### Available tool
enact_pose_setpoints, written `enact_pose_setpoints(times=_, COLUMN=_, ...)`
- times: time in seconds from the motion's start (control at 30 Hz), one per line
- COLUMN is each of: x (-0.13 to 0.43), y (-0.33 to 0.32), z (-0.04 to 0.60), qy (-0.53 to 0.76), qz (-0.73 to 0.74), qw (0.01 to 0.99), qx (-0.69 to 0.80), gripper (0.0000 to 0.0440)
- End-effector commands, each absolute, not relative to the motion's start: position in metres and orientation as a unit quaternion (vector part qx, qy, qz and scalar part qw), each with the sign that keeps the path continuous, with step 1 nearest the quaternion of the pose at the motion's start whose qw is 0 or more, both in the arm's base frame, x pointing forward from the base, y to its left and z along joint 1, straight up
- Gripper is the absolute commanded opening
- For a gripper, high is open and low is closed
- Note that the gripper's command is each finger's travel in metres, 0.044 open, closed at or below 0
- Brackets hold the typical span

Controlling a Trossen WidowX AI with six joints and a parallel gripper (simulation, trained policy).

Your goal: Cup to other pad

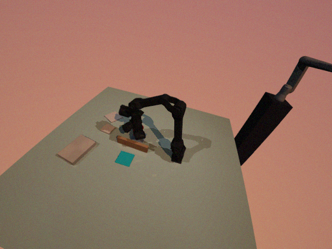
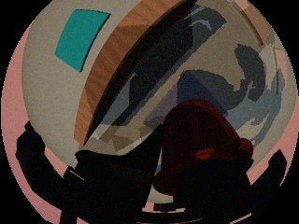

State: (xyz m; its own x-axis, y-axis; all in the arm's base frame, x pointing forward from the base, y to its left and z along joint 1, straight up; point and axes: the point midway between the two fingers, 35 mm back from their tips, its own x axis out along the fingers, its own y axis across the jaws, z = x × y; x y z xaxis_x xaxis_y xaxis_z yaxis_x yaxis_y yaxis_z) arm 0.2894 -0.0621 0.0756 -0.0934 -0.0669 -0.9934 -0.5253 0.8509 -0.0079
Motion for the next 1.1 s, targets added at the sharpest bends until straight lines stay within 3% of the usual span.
enact_pose_setpoints(times=0.0, x=0.294, y=-0.058, z=0.088, qy=0.705, qz=0.188, qw=0.648, qx=-0.219, gripper=0.0001)
enact_pose_setpoints(times=1.07, x=0.322, y=0.030, z=0.140, qy=0.629, qz=0.242, qw=0.678, qx=-0.293, gripper=0.0000)
